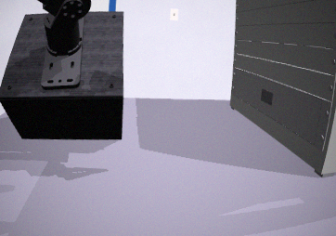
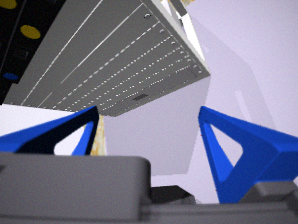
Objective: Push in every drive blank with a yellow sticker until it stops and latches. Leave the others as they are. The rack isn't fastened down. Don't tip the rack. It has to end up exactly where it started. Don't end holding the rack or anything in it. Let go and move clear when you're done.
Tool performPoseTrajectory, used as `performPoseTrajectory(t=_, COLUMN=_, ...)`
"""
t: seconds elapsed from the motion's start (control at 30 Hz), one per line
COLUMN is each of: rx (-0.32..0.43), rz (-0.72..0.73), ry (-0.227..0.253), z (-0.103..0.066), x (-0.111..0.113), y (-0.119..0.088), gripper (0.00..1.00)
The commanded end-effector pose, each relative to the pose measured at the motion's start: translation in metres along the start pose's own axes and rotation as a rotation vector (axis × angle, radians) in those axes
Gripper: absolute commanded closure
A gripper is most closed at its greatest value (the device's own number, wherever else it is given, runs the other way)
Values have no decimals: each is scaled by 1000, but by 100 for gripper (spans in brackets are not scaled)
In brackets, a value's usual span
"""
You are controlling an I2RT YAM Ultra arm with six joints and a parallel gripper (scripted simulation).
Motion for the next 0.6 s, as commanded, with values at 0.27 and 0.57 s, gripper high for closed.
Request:
performPoseTrajectory(t=0.27, rx=-143, rz=177, ry=105, z=-2, x=22, y=-13, gripper=0)
performPoseTrajectory(t=0.57, rx=-209, rz=298, ry=184, z=0, x=39, y=-30, gripper=0)
Point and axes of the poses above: the point where the finger pads meet when closed, its own z axis out along the fingers, its own x axis across the jaws, y = z × x, the point moved 10 cm from there along -z, back along the fingers, and after that the axes turned 6 degrees about z, right-handed, at the moved point
